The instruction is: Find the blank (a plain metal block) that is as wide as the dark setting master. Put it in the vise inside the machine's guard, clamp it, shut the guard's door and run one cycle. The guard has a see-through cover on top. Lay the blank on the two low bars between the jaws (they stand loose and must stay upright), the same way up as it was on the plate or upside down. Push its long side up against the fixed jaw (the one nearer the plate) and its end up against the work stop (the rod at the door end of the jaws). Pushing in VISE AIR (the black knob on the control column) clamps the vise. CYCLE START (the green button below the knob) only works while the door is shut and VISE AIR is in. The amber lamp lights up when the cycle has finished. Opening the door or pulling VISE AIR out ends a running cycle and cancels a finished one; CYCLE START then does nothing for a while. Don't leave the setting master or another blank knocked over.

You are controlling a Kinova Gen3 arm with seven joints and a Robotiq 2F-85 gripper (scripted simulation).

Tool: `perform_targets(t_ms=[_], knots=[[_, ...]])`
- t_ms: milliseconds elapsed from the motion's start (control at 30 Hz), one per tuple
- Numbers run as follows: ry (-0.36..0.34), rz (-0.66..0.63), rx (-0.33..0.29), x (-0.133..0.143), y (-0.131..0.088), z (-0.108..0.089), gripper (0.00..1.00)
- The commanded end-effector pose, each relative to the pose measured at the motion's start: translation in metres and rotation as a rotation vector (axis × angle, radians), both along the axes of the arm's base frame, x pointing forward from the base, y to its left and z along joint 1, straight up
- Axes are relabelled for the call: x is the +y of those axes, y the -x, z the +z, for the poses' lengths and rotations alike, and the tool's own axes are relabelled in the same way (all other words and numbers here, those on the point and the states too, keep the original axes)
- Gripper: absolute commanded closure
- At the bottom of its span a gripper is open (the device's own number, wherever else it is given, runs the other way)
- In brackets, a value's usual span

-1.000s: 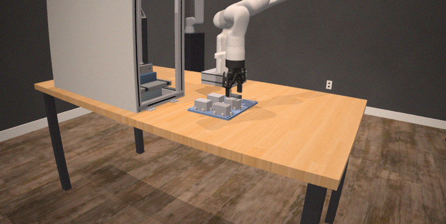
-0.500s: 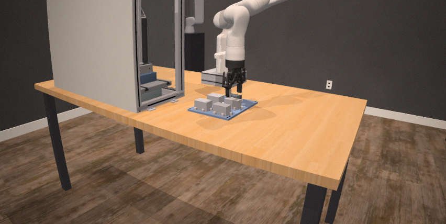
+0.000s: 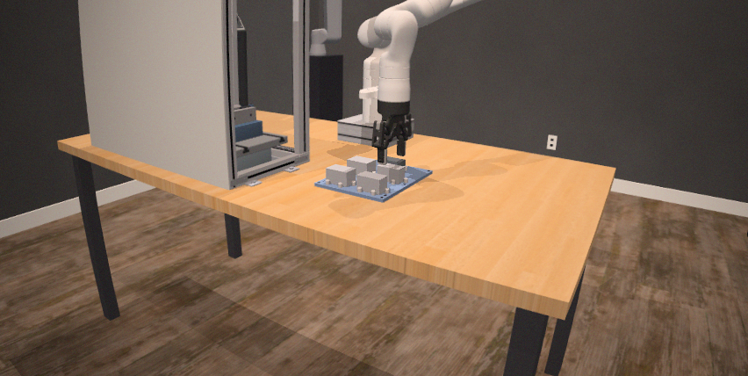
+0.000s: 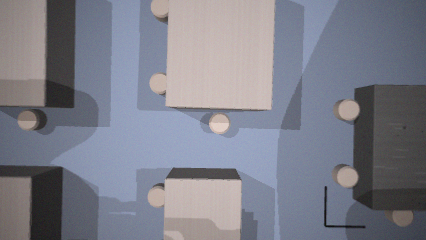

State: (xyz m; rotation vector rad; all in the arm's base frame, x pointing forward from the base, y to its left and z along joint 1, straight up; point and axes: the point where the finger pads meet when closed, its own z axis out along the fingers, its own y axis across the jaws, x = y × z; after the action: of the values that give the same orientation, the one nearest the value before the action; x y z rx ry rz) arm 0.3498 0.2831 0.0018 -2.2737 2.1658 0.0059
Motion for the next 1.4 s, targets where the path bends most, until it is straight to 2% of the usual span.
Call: perform_targets(t_ms=[0,1367], knots=[[-0.002,0.0,-0.005,0.0002,-0.0007,-0.0031,0.0],[-0.002,0.0,-0.006,0.0005,-0.0005,-0.0103,0.0]])
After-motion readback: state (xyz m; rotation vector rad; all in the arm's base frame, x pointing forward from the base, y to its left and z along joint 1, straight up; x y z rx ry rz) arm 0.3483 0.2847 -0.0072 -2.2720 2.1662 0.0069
